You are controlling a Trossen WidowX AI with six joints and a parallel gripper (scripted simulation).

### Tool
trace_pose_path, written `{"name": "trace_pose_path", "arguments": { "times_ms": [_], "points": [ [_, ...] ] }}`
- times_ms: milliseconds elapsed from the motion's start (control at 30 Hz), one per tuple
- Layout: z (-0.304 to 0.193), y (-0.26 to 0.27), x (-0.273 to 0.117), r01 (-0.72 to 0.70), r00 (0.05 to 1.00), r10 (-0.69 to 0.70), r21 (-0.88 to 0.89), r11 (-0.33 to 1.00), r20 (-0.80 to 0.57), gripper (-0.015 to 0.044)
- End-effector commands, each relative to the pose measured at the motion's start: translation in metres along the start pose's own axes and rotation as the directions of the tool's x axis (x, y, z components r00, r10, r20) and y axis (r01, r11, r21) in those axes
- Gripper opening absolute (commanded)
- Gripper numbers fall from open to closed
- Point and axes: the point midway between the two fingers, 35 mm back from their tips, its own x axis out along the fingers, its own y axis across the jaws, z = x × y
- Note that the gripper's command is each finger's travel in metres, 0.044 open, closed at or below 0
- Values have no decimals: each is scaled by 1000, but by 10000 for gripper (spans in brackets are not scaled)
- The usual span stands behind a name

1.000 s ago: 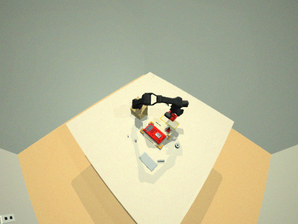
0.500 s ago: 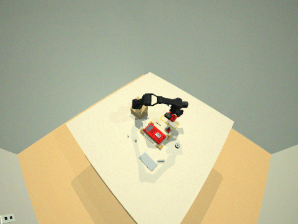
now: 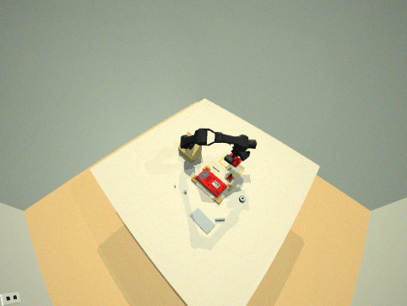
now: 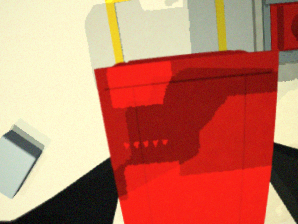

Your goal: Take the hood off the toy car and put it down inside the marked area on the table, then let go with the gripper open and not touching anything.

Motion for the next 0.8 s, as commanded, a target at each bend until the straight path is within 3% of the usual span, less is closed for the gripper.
{"name": "trace_pose_path", "arguments": {
  "times_ms": [0,767],
  "points": [
    [1,0,2,2,1000,-2,-4,1000,3,0],
    [0,-1,17,3,1000,-3,-4,1000,3,0]
  ]
}}
